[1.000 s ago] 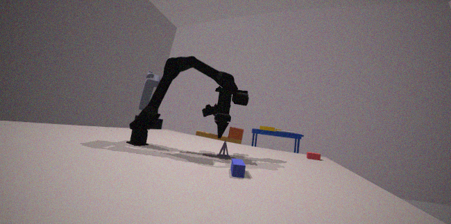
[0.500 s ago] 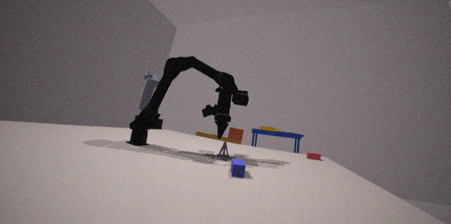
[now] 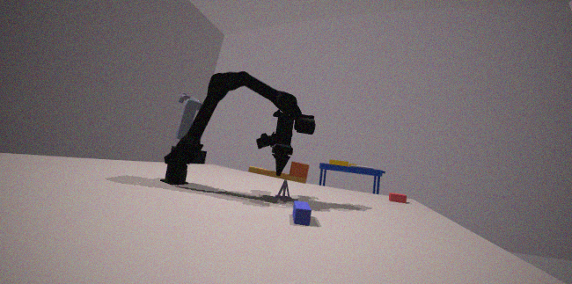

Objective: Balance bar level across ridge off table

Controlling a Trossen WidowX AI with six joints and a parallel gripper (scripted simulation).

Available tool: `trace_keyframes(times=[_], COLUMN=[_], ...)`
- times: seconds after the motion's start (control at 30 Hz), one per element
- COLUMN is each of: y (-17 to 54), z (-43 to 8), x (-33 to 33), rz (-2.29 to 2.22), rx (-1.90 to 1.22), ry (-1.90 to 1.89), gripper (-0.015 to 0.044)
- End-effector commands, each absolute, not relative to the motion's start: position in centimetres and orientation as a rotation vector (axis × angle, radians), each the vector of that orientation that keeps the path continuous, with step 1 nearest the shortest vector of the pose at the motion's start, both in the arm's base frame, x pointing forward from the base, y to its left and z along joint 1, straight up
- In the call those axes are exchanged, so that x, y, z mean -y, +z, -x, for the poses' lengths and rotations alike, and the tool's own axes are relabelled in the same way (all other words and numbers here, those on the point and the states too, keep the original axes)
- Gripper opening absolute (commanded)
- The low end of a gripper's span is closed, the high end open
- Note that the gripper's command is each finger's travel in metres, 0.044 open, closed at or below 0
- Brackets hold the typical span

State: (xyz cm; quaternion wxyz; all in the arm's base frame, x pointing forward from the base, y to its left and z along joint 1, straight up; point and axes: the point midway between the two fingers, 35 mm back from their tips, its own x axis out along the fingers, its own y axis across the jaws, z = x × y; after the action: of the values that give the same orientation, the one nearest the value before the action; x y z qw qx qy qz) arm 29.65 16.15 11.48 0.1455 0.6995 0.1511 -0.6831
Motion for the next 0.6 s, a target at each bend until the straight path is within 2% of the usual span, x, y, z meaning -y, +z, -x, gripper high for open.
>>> trace_keyframes(times=[0.0,0.57], y=[11.45,11.3], z=[-29.7,-29.67], x=[-16.15,-16.14], rz=[-2.016,-2.016], rx=[-0.437,-0.437], ry=[-1.963,-1.963], gripper=[0.0,0.0])
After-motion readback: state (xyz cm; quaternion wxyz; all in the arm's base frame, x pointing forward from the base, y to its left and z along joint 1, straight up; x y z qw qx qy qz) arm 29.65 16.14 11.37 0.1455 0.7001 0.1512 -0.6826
